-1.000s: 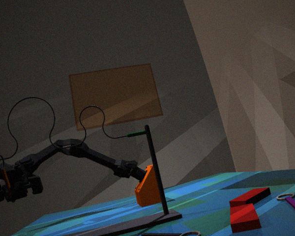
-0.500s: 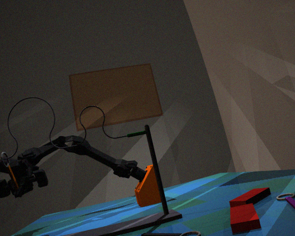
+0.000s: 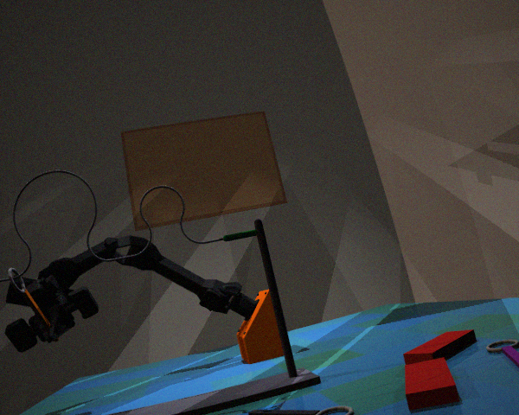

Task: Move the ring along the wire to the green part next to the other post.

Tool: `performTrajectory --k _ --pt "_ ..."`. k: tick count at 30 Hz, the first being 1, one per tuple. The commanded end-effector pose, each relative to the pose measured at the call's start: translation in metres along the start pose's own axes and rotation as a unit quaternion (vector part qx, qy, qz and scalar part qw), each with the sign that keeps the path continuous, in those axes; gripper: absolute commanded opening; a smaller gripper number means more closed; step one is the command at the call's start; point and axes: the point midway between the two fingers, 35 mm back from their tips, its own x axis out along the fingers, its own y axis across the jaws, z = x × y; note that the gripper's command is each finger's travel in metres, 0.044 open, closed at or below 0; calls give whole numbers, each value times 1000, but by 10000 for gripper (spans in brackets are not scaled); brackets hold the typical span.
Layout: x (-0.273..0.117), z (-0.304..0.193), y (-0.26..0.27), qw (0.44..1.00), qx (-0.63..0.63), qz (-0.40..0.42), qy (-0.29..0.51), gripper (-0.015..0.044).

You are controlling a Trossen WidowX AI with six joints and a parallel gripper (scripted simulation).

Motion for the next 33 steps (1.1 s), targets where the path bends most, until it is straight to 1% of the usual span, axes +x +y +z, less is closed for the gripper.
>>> performTrajectory --k 1,14,33 --pt "-4 4 13 999 29 19 -7 -150" --pt "-7 11 55 984 154 91 -10 -150" --pt "-20 35 102 932 313 183 -14 -150"
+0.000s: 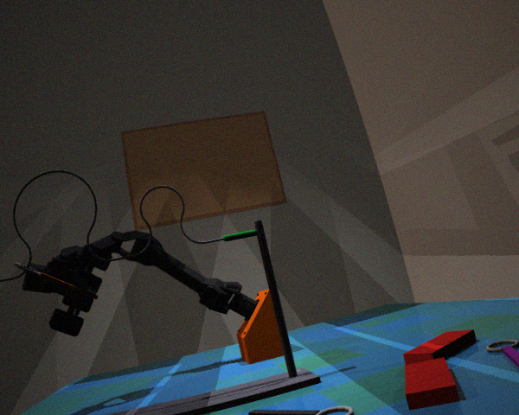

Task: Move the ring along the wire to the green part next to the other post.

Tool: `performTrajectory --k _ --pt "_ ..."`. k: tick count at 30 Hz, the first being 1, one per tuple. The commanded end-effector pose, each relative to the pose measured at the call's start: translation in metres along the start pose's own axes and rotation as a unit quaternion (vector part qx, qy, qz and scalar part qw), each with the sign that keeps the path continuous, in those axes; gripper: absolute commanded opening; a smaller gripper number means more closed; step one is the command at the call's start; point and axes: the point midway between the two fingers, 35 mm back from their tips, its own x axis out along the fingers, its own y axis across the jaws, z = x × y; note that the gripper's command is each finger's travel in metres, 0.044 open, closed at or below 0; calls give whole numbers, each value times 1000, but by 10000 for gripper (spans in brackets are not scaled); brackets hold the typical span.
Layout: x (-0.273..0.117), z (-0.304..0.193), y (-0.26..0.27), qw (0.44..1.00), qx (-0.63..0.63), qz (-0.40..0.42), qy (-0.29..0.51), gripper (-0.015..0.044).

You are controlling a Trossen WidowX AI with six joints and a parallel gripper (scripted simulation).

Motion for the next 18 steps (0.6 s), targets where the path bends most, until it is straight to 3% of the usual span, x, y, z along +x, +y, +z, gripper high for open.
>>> performTrajectory --k 1,18 --pt "-3 1 14 999 27 20 -4 -150" --pt "-6 7 50 987 136 82 -7 -150"
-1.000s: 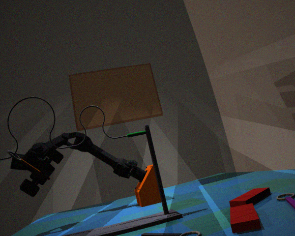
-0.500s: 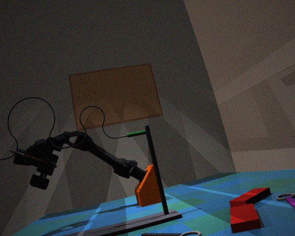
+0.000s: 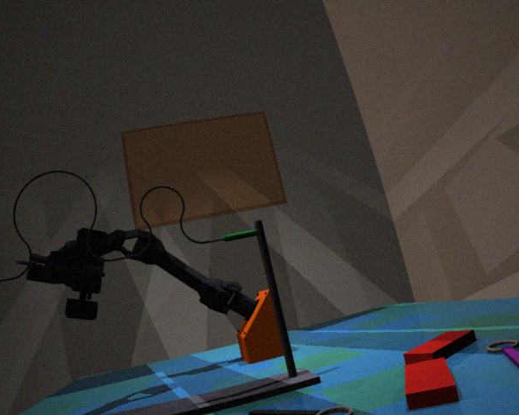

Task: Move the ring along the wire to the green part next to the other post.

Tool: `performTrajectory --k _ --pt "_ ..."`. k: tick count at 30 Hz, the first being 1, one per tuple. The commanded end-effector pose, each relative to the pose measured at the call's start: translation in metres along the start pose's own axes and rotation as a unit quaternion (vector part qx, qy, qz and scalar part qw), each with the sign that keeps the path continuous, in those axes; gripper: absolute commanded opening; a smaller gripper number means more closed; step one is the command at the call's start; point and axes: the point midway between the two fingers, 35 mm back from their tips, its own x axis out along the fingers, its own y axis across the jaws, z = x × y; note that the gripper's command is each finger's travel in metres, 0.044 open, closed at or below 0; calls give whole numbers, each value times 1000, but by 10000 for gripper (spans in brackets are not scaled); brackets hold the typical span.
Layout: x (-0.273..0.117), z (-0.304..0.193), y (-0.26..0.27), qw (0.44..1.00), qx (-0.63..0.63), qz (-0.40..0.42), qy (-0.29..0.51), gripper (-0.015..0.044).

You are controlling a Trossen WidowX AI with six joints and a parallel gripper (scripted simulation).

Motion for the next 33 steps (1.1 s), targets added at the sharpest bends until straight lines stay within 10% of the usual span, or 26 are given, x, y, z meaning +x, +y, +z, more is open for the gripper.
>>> performTrajectory --k 1,33 --pt "-3 1 12 1000 16 16 -4 -150" --pt "-7 9 57 984 154 93 -7 -150"
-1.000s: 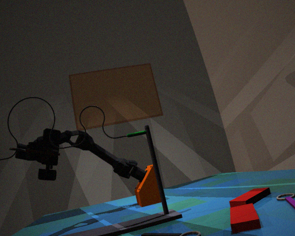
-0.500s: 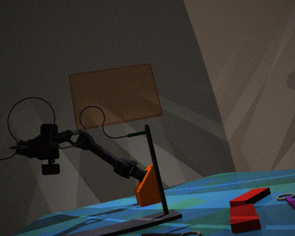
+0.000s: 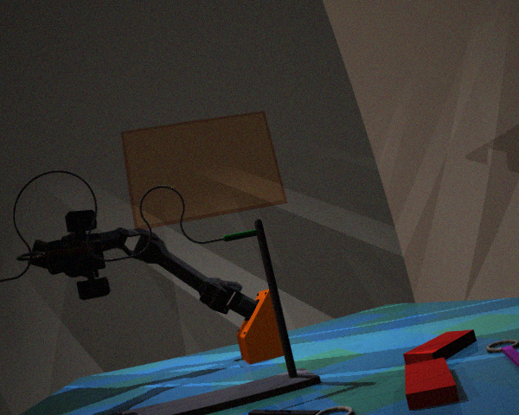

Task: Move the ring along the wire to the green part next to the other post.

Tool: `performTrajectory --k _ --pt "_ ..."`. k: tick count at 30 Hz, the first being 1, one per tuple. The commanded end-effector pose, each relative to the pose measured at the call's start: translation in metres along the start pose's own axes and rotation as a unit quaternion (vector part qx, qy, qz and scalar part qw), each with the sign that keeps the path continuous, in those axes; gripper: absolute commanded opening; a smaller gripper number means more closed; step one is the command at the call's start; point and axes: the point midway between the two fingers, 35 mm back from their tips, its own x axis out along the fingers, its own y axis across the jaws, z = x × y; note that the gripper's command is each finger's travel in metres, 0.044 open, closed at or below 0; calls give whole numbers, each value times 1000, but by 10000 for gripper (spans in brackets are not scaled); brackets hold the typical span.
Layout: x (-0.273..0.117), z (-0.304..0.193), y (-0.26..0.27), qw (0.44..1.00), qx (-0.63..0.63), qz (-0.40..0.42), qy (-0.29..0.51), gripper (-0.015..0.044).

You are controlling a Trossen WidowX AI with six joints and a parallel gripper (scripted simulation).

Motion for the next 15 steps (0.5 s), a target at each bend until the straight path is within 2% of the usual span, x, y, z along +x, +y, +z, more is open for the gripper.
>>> performTrajectory --k 1,15 --pt "-2 -1 10 1000 8 13 -2 -150" --pt "-3 0 22 998 45 32 -2 -150"
